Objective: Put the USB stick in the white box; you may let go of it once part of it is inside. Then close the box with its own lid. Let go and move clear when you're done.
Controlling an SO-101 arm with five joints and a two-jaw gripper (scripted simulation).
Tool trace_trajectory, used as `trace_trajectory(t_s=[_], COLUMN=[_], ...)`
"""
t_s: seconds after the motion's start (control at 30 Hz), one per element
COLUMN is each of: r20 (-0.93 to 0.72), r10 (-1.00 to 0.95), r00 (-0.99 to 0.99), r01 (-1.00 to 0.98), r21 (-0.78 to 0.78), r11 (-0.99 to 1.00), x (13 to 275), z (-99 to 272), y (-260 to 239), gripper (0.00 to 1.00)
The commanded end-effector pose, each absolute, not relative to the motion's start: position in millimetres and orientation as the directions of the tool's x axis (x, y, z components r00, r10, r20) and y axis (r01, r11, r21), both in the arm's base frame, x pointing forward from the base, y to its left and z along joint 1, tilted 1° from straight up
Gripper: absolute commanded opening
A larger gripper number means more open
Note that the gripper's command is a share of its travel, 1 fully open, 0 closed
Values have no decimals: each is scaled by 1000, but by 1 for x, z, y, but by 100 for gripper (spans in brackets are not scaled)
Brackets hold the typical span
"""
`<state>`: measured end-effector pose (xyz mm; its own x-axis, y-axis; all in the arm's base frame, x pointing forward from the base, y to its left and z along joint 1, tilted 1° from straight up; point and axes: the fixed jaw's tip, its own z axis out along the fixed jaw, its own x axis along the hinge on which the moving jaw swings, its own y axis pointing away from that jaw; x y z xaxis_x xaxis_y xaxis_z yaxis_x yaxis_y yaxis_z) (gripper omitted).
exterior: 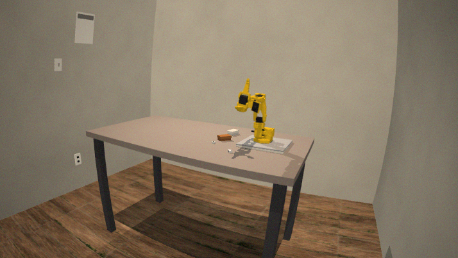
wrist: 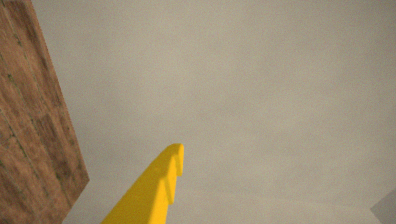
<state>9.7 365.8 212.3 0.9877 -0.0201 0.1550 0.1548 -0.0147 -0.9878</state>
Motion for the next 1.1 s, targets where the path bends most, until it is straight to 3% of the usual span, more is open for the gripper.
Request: trace_trajectory(t_s=[0.0, 0.4, 0.8, 0.87, 1.07], r20=[154, 158, 163, 163, 159], r10=[-32, -124, -382, -382, -547], r00=[988, 980, 910, 910, 822], r01=[154, 144, 14, 14, -152], r21=[-988, -983, -931, -931, -864], r11=[-21, -116, -364, -364, -480], x=[14, 53, 156, 156, 214], z=[213, 199, 162, 162, 137], y=[365, 360, 316, 316, 265], gripper=[100, 96, 85, 85, 78])
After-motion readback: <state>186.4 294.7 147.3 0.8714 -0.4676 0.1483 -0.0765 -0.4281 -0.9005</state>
